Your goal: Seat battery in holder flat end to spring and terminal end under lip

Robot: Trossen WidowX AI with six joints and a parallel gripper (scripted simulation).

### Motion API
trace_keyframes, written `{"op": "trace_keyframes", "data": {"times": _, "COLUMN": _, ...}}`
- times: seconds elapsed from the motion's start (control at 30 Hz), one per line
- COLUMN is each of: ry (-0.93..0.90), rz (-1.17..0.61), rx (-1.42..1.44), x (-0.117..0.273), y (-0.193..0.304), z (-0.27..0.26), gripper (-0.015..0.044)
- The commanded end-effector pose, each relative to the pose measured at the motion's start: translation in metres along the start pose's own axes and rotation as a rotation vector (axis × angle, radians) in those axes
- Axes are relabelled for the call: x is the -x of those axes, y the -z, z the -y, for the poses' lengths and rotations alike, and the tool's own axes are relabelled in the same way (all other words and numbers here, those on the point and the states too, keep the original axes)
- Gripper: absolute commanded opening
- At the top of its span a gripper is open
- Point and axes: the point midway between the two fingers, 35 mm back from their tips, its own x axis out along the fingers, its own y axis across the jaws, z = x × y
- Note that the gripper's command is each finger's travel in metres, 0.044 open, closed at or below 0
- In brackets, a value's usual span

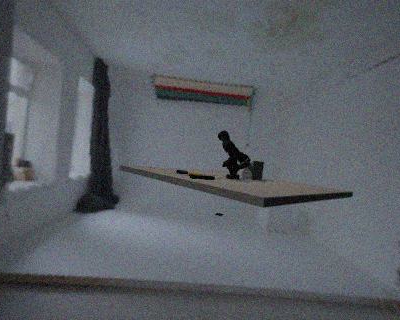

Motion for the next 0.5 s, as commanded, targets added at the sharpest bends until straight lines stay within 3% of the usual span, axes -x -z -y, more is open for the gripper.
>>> {"op": "trace_keyframes", "data": {"times": 0.0, "ry": 0.004, "rz": 0.024, "rx": -0.005, "x": -0.0020, "y": -0.0011, "z": 0.0015, "gripper": 0.0075}}
{"op": "trace_keyframes", "data": {"times": 0.47, "ry": -0.002, "rz": 0.092, "rx": -0.008, "x": -0.0025, "y": 0.0014, "z": 0.0029, "gripper": 0.0075}}
